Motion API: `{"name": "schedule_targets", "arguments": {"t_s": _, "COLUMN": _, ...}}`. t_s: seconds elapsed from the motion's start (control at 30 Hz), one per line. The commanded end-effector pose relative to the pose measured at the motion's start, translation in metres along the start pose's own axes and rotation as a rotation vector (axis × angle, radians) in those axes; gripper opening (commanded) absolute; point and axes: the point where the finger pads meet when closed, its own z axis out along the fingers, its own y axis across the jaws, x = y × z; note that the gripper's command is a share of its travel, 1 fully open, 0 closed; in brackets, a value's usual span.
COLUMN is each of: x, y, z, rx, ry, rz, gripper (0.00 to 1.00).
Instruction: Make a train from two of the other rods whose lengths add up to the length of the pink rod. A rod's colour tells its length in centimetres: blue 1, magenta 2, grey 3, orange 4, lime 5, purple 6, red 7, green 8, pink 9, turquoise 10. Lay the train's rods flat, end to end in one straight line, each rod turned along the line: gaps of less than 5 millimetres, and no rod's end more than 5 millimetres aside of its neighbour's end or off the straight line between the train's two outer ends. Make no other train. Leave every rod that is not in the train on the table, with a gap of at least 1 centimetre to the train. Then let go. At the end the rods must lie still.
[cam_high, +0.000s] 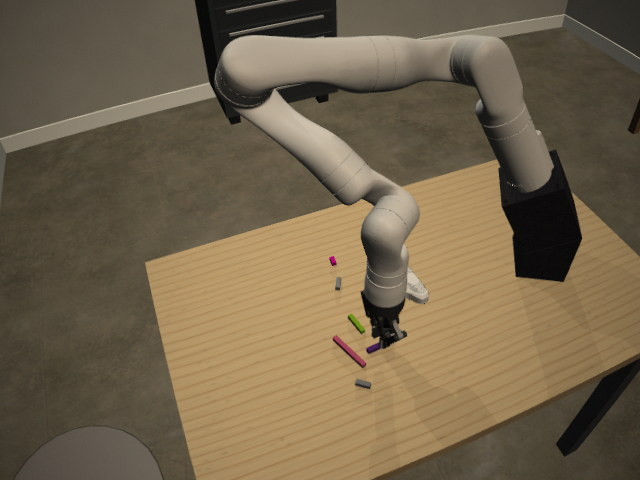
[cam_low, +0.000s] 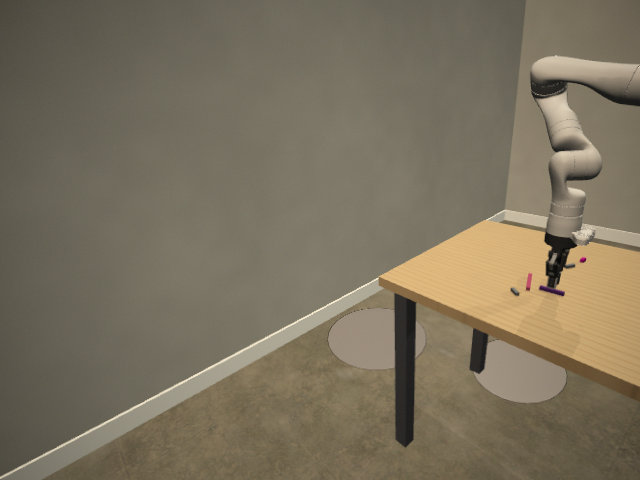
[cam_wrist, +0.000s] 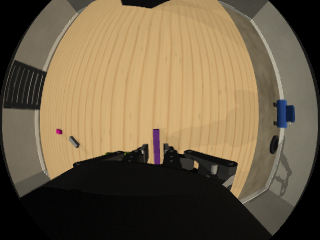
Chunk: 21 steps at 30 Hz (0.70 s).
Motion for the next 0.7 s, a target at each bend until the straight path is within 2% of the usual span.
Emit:
{"name": "schedule_targets", "arguments": {"t_s": 0.0, "x": -0.0018, "y": 0.0023, "z": 0.0002, "rx": -0.001, "ry": -0.006, "rz": 0.003, "gripper": 0.24}}
{"name": "schedule_targets", "arguments": {"t_s": 0.67, "x": -0.0018, "y": 0.0023, "z": 0.0021, "rx": -0.001, "ry": -0.006, "rz": 0.003, "gripper": 0.24}}
